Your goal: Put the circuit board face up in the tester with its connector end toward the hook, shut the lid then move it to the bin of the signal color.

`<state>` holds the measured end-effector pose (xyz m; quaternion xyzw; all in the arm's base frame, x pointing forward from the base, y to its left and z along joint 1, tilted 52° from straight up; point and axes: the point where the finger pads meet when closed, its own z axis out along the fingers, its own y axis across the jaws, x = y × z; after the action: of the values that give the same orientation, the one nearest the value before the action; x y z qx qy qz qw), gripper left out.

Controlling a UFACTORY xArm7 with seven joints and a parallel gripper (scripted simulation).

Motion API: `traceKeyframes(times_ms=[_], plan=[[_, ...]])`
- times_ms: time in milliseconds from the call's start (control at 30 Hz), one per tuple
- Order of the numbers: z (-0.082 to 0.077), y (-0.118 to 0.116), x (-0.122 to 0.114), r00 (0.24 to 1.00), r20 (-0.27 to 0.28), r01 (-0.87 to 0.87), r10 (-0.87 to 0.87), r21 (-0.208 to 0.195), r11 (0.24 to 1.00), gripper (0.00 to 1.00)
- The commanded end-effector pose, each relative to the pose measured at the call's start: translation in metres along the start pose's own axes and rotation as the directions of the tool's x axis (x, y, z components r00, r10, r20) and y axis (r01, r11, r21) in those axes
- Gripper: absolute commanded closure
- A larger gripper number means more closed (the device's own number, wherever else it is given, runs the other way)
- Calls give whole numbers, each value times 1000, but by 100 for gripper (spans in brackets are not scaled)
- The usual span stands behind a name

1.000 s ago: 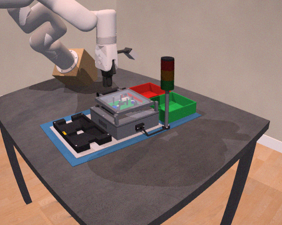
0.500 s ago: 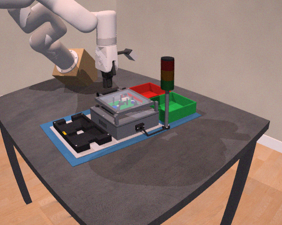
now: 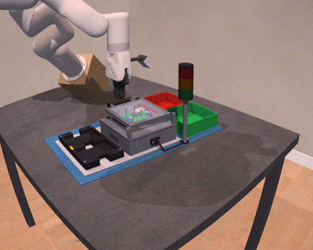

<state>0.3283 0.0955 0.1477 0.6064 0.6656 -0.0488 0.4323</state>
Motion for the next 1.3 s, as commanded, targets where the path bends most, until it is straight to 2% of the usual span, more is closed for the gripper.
traceKeyframes(times_ms=[0,1267], plan=[[0,1,1,1000,-2,0,0,-3,1000,100],[8,1,1,1000,-2,0,0,-3,1000,100]])
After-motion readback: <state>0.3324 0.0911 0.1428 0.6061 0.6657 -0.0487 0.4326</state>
